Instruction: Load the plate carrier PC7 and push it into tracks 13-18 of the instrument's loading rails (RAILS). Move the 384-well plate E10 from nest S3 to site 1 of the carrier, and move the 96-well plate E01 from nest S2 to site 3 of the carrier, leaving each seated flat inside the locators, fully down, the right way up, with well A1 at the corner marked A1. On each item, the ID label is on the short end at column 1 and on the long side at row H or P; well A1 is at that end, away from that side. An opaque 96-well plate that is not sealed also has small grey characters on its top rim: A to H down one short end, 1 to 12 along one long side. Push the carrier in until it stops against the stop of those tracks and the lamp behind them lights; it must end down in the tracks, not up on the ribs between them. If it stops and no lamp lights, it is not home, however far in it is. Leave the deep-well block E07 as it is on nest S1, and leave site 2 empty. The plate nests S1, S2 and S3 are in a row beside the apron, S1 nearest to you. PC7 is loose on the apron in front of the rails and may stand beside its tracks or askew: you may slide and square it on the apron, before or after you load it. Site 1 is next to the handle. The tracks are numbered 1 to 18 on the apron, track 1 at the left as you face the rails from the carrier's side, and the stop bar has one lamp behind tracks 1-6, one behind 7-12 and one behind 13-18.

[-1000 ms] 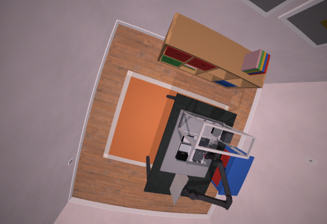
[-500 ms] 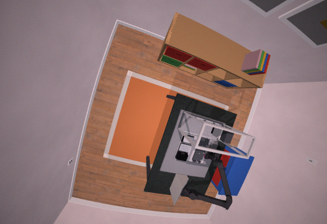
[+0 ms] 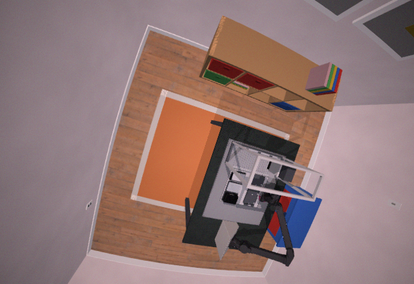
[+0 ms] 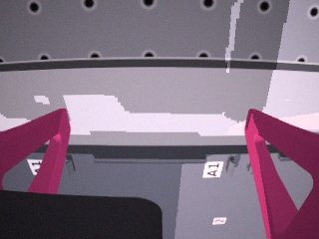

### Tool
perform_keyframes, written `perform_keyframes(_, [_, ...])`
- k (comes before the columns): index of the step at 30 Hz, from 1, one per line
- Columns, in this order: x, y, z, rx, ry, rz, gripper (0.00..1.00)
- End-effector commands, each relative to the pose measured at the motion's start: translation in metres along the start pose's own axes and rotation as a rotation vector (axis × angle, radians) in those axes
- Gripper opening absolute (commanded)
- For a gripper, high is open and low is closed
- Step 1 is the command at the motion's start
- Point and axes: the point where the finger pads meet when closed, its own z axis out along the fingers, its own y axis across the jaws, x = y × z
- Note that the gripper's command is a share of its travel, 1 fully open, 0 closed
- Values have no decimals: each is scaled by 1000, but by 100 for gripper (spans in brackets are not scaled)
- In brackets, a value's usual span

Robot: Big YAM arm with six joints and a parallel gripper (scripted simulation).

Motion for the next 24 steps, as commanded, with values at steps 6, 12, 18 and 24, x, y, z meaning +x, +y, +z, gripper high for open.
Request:
perform_keyframes(6, [-13, 20, -50, -63, -7, 29, 100])
perform_keyframes(12, [-13, 19, -75, -64, -6, 30, 100])
perform_keyframes(18, [-13, 18, -99, -65, -4, 31, 100])
perform_keyframes(24, [-13, 17, -115, -66, -2, 31, 100])
